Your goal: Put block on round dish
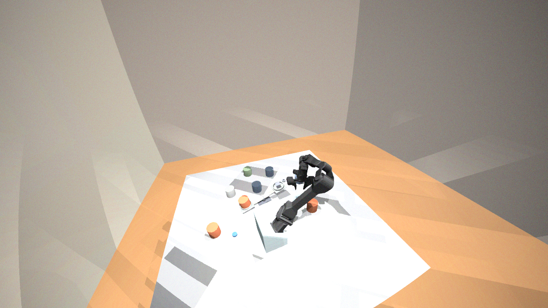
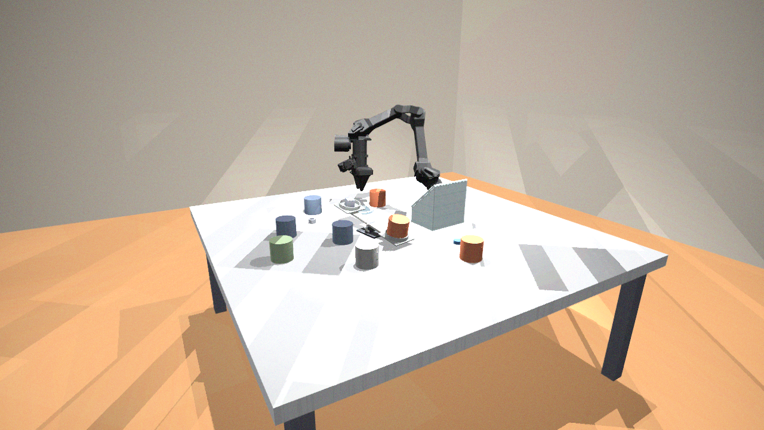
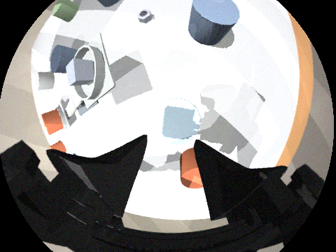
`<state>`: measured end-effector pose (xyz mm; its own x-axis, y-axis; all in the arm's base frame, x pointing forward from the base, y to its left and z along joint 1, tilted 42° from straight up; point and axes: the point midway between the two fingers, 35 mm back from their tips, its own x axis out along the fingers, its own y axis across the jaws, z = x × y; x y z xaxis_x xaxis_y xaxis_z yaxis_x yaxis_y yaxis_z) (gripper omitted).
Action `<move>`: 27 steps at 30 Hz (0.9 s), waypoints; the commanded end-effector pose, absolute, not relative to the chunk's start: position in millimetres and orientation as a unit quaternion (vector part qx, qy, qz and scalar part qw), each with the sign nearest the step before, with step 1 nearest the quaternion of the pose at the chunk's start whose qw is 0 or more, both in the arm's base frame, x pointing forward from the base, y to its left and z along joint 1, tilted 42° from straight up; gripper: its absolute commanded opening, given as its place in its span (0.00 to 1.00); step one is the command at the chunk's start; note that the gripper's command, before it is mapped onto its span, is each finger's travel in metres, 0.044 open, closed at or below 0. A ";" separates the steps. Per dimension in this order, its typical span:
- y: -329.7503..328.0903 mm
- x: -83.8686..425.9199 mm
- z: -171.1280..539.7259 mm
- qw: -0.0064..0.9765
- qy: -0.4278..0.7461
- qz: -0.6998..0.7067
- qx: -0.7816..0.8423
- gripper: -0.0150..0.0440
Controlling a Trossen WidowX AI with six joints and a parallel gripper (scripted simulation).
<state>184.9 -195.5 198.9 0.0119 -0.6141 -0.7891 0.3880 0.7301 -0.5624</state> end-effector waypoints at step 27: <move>-148.0 265.8 176.7 0.565 0.717 -0.022 -0.409 0.69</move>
<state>256.8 -153.7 177.1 -0.0290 -0.6028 -0.7974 -0.4732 0.7109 -0.5202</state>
